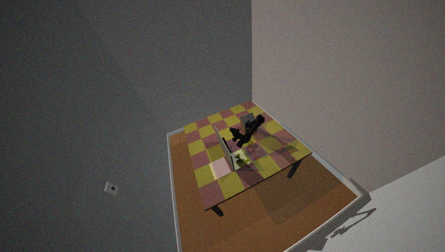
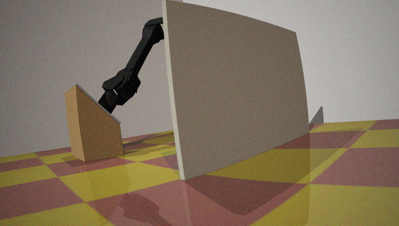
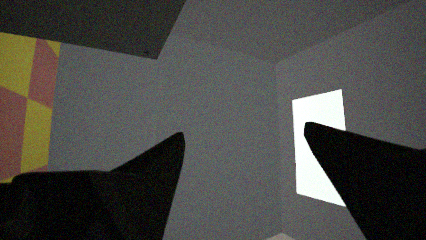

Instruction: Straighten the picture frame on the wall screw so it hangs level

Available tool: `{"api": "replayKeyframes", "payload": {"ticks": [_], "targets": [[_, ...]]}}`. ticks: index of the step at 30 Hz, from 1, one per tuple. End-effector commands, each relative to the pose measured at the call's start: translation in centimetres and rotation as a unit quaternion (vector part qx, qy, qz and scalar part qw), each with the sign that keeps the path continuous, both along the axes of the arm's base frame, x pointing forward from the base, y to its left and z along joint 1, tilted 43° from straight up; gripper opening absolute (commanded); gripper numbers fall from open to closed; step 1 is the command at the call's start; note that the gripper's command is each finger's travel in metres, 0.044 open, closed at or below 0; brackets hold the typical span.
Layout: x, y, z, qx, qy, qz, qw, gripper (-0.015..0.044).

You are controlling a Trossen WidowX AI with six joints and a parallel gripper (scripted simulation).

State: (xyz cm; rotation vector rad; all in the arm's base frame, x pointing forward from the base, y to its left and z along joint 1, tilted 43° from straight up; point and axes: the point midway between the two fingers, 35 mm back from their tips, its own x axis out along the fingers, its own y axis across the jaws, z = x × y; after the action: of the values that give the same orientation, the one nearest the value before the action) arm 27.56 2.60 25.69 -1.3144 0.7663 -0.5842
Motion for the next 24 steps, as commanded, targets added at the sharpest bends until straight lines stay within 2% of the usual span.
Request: {"api": "replayKeyframes", "payload": {"ticks": [1, 3, 5, 7, 10, 14, 18, 22, 23, 24], "targets": [[-0.1, 0.1, 0.0, 0.008, -0.009, 0.002, 1.000, 0.0374], [-0.8, 0.8, 0.0, 0.077, -0.083, 0.015, 0.993, 0.0321], [-1.9, 1.9, 0.1, 0.188, -0.186, 0.035, 0.964, 0.0269], [-3.1, 2.9, 0.0, 0.303, -0.276, 0.051, 0.911, 0.0260], [-4.7, 4.2, -0.1, 0.474, -0.380, 0.065, 0.791, 0.0260], [-6.8, 5.6, -0.4, 0.682, -0.454, 0.055, 0.571, 0.0260], [-8.8, 6.7, -0.8, 0.839, -0.452, 0.007, 0.304, 0.0260], [-10.7, 7.6, -1.3, 0.921, -0.382, -0.079, 0.021, 0.0260], [-11.1, 7.7, -1.4, 0.927, -0.360, -0.101, -0.036, 0.0260], [-11.3, 7.8, -1.5, 0.928, -0.347, -0.114, -0.069, 0.0260]]}}
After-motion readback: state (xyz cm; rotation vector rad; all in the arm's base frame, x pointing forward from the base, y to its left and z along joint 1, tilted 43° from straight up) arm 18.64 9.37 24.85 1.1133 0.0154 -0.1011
